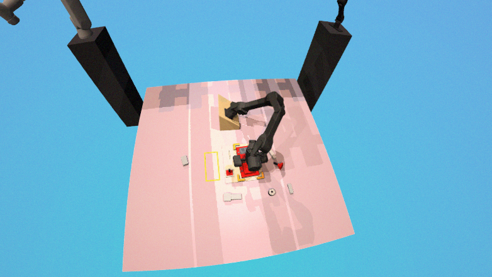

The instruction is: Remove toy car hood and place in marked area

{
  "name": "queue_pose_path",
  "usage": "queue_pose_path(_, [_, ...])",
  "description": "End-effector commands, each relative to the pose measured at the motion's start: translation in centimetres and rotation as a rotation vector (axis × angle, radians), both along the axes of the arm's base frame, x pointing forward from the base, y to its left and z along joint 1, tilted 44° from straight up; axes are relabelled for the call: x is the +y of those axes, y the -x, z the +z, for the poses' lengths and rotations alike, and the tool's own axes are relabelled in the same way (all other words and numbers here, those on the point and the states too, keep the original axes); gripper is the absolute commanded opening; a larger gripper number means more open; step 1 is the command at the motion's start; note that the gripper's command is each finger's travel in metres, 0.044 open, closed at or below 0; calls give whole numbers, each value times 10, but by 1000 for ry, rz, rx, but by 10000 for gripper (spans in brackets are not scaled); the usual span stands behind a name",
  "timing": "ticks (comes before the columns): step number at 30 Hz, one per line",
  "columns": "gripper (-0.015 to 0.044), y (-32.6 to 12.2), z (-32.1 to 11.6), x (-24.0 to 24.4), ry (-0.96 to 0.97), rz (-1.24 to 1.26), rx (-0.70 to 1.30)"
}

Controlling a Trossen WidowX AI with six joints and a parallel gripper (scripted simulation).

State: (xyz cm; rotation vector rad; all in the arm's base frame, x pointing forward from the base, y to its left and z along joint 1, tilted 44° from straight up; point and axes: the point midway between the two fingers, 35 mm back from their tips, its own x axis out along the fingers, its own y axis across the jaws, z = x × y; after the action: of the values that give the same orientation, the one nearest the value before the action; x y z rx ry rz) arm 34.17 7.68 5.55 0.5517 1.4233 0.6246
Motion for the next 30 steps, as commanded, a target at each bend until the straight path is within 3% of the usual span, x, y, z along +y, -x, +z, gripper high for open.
queue_pose_path(1, [440,1,-2,3,-5,0,7])
queue_pose_path(30, [440,1,-13,13,-5,0,7])
